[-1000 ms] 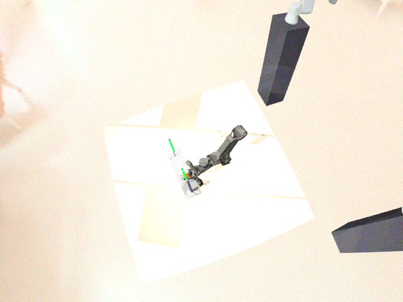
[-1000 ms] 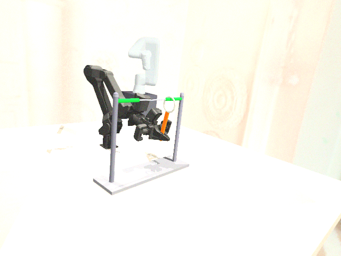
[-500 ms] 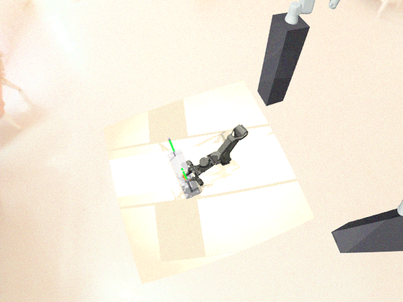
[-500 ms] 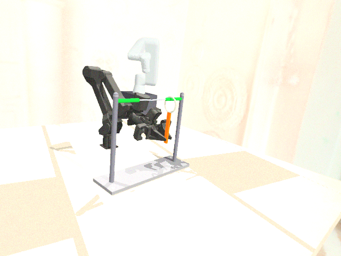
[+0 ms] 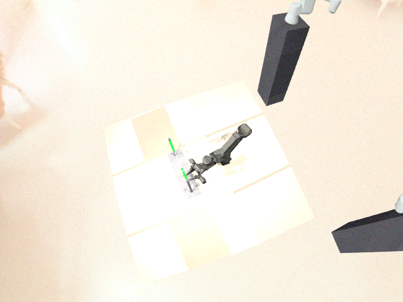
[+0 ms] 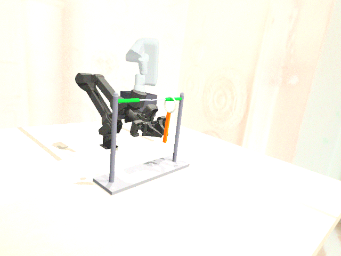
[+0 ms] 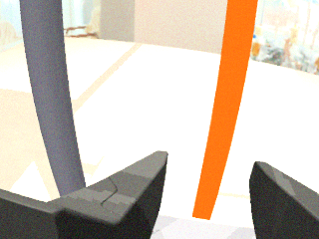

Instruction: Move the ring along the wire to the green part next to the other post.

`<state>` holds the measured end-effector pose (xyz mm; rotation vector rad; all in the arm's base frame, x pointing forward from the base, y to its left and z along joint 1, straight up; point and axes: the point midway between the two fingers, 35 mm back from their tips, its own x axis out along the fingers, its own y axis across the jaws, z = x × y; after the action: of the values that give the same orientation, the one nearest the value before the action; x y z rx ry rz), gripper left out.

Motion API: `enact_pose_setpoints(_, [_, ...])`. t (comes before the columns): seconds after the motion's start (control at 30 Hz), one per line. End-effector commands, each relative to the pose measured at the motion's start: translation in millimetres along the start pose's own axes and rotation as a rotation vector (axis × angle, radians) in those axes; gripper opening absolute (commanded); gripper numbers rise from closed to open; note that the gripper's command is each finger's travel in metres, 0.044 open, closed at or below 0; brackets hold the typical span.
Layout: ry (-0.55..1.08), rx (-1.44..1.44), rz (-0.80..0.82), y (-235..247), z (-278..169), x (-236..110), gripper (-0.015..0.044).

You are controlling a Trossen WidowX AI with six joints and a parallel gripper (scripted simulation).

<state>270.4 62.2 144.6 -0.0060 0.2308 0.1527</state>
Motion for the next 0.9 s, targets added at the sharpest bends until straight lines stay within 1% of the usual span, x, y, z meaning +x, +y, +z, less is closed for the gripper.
enact_pose_setpoints(0.0, [0.004,0.004,-0.006,-0.9,-1.6,-5.8,0.016])
enact_pose_setpoints(0.43, [0.005,0.005,-0.009,-1.8,-4.4,-24.5,0.016])
enact_pose_setpoints(0.87, [0.005,0.005,-0.009,-1.9,-4.6,-25.4,0.016])
